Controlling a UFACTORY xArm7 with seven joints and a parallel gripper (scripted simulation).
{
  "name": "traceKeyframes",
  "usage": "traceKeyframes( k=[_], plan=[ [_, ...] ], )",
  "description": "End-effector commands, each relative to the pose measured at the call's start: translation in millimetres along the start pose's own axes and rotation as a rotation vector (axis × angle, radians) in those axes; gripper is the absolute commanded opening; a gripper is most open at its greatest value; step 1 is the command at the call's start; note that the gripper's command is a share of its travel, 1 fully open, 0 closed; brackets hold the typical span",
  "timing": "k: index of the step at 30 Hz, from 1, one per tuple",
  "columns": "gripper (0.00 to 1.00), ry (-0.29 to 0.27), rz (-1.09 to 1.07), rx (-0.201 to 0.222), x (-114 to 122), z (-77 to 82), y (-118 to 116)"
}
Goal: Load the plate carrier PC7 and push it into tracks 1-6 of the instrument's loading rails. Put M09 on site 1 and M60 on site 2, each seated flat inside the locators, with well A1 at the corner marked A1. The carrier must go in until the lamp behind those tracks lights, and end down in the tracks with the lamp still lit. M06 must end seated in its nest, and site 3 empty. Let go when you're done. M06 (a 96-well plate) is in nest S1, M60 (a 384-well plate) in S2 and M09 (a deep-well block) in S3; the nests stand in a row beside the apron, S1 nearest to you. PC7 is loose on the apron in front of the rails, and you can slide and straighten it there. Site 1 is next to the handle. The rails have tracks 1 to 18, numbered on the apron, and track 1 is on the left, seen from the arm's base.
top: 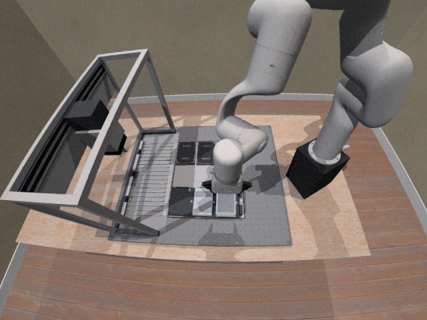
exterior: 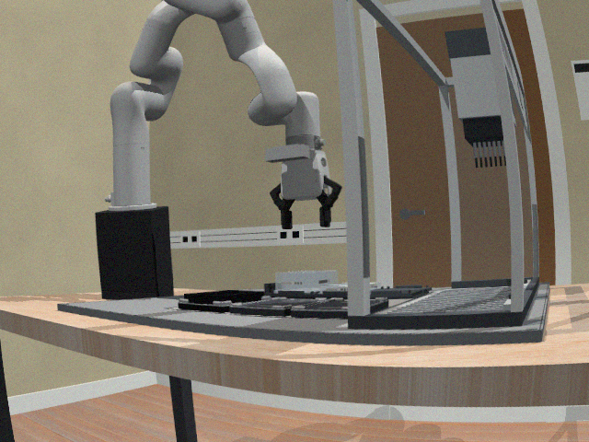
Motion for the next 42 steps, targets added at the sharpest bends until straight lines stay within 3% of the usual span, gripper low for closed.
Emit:
traceKeyframes(
  k=[1, 7, 24, 42],
  plan=[
    [1.0, -0.002, 0.0, -0.002, 0.4, 8.7, -1.2],
    [1.0, -0.001, 0.0, -0.003, 0.4, 18.3, -1.3],
    [1.0, -0.002, 0.0, -0.002, 0.4, 18.3, -1.3],
    [1.0, -0.001, 0.026, -0.003, -61.3, -3.5, -47.6]
  ],
)
Point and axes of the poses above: the point where the finger pads meet when closed, its own z axis back along the fingers, its own y axis across the jaws, x = y × z, the point moved 3 cm from there along z, back along the fingers, and after that the axes turned 8 degrees about z, right-handed, at the moved point
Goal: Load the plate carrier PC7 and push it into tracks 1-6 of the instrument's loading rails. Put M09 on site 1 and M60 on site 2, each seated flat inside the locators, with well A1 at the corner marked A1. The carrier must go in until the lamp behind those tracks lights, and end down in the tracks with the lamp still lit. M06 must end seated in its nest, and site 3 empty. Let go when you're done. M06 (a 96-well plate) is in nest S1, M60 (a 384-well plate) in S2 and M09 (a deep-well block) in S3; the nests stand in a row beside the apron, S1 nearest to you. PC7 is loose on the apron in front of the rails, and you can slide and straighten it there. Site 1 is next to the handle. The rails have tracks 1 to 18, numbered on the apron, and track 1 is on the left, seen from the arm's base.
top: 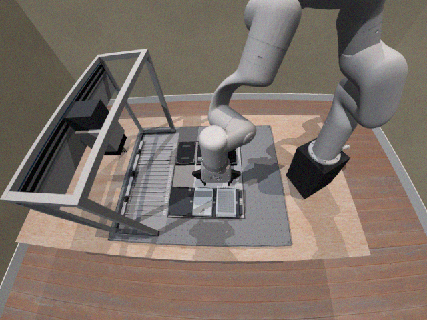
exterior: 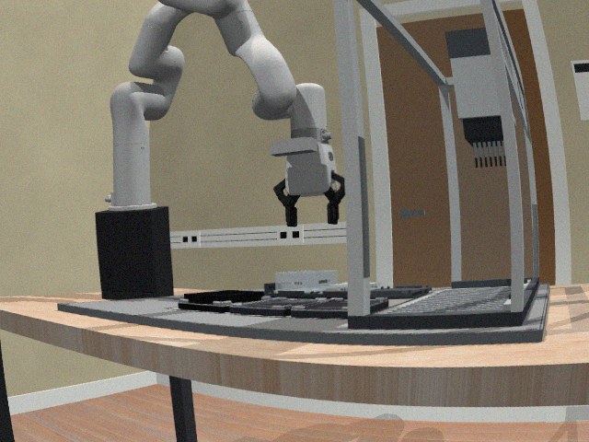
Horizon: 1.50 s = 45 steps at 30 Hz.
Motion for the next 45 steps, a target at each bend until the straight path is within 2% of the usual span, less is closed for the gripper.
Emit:
traceKeyframes(
  k=[1, 16, 34, 45],
  plan=[
    [1.0, -0.003, 0.002, -0.002, -21.3, -7.3, -18.4],
    [1.0, -0.003, 0.001, -0.002, -72.3, -25.1, -54.7],
    [1.0, -0.003, 0.001, -0.002, -72.3, -25.1, -54.8],
    [1.0, -0.003, 0.001, -0.002, -72.3, -40.1, -54.8]
  ],
)
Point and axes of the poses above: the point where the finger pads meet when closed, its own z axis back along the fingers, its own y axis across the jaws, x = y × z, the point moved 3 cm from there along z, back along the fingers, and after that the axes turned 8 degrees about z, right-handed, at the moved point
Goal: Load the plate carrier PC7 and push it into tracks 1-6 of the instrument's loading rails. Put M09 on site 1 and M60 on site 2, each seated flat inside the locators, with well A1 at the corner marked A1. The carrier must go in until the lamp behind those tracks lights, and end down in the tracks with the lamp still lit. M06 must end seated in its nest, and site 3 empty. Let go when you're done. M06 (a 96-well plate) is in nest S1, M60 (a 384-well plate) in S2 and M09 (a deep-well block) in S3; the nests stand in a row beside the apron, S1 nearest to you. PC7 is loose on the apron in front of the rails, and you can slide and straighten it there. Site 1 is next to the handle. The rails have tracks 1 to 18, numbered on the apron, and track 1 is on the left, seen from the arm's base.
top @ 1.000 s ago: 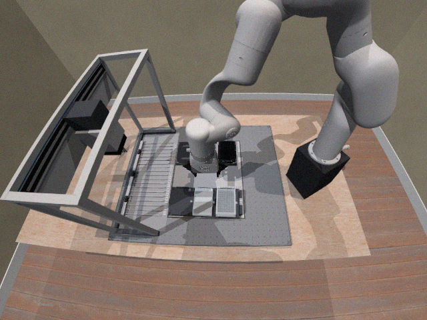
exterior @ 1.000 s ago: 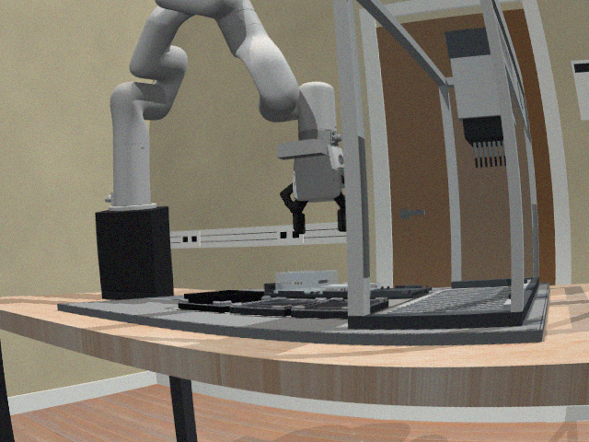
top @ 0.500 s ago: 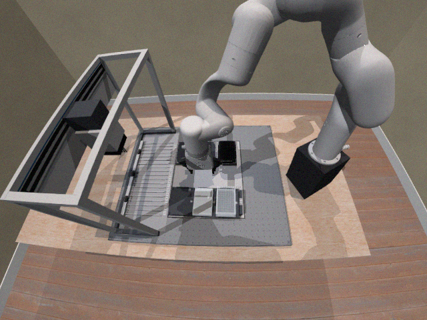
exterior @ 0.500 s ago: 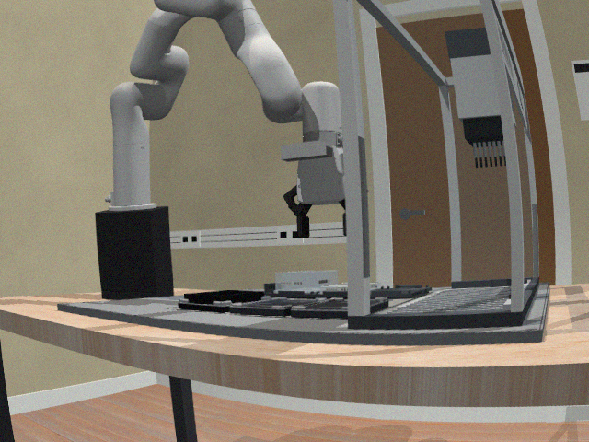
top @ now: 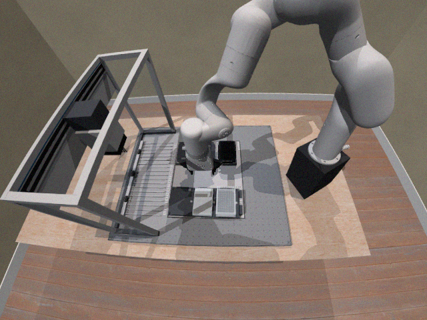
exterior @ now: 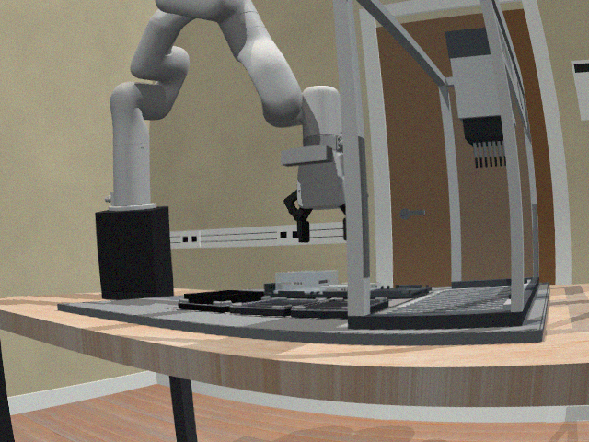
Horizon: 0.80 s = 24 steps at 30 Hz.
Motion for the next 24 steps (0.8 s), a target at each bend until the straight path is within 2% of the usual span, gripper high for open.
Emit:
traceKeyframes(
  k=[1, 24],
  plan=[
    [1.0, 0.0, 0.0, -0.004, 0.1, -6.5, -1.7],
    [1.0, 0.0, 0.0, -0.004, 0.1, -41.5, -1.8]
  ],
)
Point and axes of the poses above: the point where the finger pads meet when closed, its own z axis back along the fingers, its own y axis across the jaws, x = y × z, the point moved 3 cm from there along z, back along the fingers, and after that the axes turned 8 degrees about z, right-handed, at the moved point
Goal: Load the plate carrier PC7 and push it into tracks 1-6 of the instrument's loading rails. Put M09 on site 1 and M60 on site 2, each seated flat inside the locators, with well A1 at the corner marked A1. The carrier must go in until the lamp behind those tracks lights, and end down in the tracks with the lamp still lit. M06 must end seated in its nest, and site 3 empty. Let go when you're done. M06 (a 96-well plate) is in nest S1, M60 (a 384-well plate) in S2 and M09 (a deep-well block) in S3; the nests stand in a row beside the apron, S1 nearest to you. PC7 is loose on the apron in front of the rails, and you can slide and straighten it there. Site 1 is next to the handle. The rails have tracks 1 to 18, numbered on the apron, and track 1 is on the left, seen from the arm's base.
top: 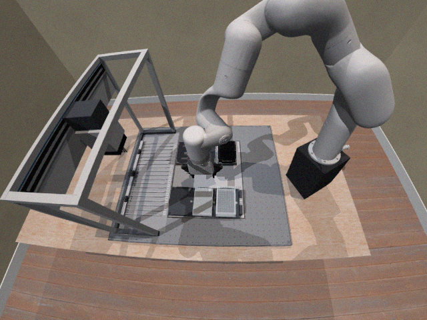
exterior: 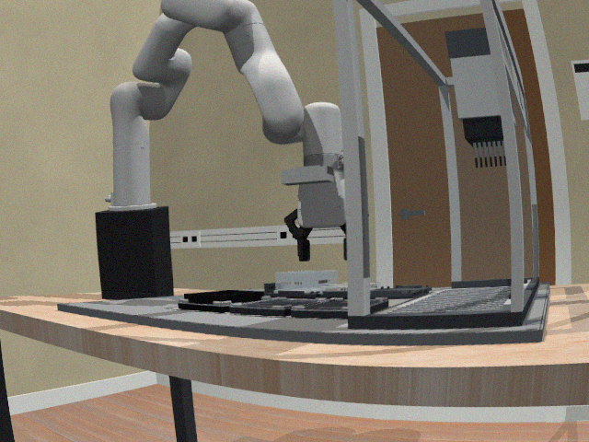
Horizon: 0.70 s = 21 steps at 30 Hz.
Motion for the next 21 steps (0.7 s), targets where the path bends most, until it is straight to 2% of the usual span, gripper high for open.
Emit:
traceKeyframes(
  k=[1, 21],
  plan=[
    [1.0, 0.0, 0.0, -0.004, 0.1, -8.0, -1.9],
    [1.0, 0.0, 0.0, -0.004, 0.1, -38.0, -2.0]
  ],
)
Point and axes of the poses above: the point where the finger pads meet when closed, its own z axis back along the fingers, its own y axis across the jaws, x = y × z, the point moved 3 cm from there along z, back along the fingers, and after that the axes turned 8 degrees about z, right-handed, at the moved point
